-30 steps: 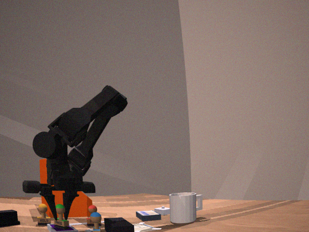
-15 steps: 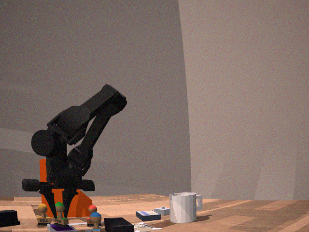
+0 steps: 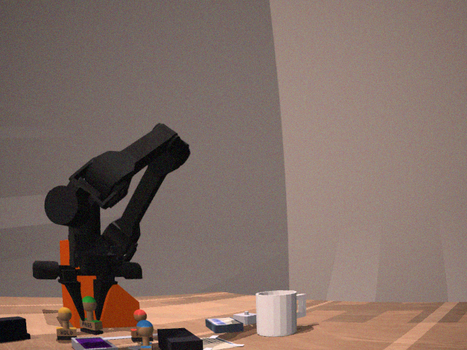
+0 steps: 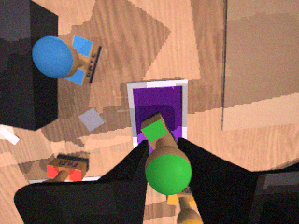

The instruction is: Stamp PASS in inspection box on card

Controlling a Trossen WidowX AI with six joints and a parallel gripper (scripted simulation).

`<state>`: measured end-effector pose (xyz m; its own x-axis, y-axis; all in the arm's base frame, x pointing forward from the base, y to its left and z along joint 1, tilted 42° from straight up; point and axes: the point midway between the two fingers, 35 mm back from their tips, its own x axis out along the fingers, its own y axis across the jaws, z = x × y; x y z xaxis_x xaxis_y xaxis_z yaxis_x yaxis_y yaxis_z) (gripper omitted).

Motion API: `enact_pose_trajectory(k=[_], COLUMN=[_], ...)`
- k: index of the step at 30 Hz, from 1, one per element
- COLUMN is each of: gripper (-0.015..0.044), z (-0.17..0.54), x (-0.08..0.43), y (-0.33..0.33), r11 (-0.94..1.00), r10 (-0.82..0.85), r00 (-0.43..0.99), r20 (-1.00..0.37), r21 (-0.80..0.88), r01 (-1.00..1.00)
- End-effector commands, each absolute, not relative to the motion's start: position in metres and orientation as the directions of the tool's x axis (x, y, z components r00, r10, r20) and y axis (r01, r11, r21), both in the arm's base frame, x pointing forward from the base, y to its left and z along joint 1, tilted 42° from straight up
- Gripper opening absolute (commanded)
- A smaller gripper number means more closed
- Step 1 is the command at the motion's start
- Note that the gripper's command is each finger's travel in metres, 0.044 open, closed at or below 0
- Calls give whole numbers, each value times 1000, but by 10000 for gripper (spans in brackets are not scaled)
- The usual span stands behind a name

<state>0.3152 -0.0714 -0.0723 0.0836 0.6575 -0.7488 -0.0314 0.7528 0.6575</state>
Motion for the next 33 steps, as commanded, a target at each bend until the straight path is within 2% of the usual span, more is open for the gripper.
enact_pose_trajectory(k=[1, 21, 33], gripper=[0, 0, 0], z=[-65, -44, 10], x=[316, 314, 337], y=[-77, -94, -37], r11=[759, 759, 758], r10=[651, 650, 634], r00=[87, 87, 87], r20=[-754, -755, -768], r21=[650, 650, 640], r01=[-40, -37, 124])
